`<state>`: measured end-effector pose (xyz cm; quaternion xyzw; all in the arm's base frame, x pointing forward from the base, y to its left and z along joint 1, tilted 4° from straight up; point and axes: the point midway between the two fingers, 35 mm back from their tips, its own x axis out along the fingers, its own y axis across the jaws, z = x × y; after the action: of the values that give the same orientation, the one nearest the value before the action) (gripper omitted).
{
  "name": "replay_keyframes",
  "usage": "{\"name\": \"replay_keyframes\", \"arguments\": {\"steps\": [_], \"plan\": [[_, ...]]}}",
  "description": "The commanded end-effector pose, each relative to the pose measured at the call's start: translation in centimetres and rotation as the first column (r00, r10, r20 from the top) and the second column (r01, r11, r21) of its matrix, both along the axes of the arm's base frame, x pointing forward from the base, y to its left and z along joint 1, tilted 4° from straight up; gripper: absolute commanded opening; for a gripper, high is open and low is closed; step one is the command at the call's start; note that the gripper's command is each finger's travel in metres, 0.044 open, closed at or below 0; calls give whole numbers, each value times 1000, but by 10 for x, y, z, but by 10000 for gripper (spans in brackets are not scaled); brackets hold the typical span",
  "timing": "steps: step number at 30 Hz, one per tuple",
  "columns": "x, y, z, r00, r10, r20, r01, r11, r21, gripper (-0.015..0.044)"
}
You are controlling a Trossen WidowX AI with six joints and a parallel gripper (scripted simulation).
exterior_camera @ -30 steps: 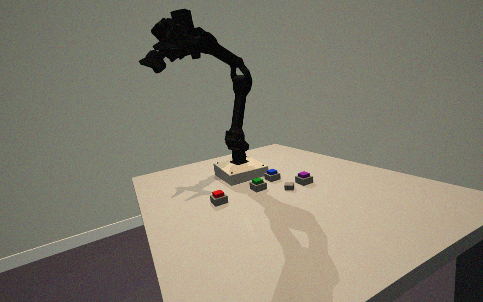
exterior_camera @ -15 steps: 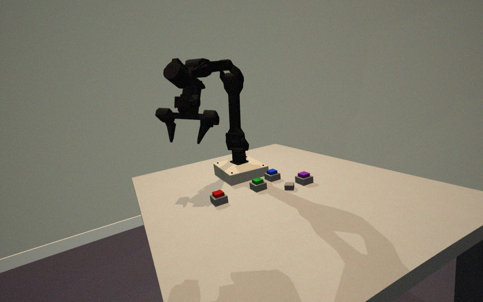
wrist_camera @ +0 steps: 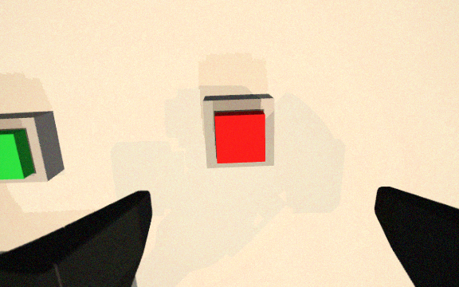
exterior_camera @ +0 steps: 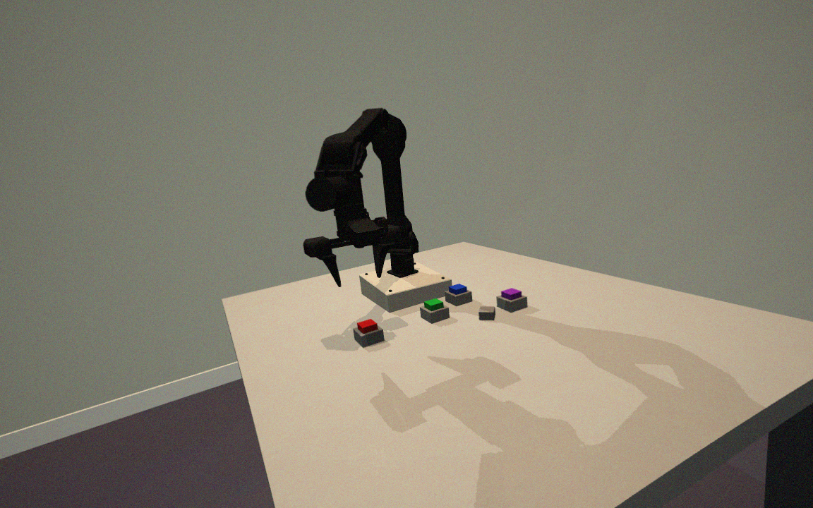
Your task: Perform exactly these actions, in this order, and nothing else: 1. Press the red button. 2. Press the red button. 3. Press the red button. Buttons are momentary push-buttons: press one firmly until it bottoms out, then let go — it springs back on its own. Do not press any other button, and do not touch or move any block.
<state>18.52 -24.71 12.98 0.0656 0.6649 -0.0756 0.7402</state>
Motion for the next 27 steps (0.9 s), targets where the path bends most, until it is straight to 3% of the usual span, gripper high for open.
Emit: {"name": "replay_keyframes", "arguments": {"steps": [1, 2, 8, 16, 27], "plan": [[-1, 3, -4, 1000, 25, -18, -24, 1000, 15, 400], [-1, 3, -4, 1000, 25, -18, -24, 1000, 15, 400], [4, 3, -63, 1000, 25, -18, -24, 1000, 15, 242], [4, 3, -66, 1000, 25, -18, -24, 1000, 15, 32], [4, 3, -66, 1000, 25, -18, -24, 1000, 15, 20]]}}
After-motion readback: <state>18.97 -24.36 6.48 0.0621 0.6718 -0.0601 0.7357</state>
